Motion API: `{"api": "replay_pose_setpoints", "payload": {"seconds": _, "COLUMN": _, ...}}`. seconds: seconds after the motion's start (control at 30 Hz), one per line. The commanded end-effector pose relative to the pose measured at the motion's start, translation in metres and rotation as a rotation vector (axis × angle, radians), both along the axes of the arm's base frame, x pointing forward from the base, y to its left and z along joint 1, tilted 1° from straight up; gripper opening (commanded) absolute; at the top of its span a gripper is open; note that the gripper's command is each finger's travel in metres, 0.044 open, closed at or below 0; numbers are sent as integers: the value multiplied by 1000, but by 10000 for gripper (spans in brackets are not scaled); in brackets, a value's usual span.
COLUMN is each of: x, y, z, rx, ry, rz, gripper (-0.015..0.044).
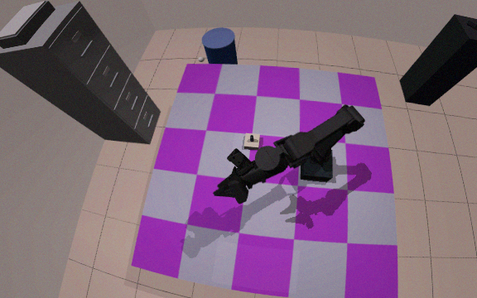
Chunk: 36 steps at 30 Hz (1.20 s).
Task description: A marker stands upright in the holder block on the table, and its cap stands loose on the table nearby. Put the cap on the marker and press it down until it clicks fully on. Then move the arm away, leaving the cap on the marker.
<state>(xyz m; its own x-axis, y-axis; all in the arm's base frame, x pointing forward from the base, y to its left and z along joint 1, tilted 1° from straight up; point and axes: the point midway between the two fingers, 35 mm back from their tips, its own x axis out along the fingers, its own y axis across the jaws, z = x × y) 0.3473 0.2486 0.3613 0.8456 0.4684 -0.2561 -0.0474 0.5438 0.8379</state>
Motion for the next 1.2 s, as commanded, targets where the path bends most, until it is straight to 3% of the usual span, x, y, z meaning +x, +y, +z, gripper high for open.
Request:
{"api": "replay_pose_setpoints", "payload": {"seconds": 0.0, "x": 30, "y": -17, "z": -69, "rx": -294, "ry": 137, "rz": 22, "gripper": 246}}
{"api": "replay_pose_setpoints", "payload": {"seconds": 0.27, "x": 52, "y": -79, "z": -182, "rx": -705, "ry": 444, "rz": 155, "gripper": 246}}
{"api": "replay_pose_setpoints", "payload": {"seconds": 0.53, "x": 27, "y": -151, "z": -277, "rx": -946, "ry": 847, "rz": 496, "gripper": 246}}
{"api": "replay_pose_setpoints", "payload": {"seconds": 0.87, "x": 20, "y": -159, "z": -283, "rx": -954, "ry": 883, "rz": 536, "gripper": 246}}
{"api": "replay_pose_setpoints", "payload": {"seconds": 1.0, "x": 20, "y": -157, "z": -315, "rx": -954, "ry": 883, "rz": 536, "gripper": 246}}
{"api": "replay_pose_setpoints", "payload": {"seconds": 1.17, "x": 20, "y": -157, "z": -318, "rx": -954, "ry": 883, "rz": 536, "gripper": 246}}
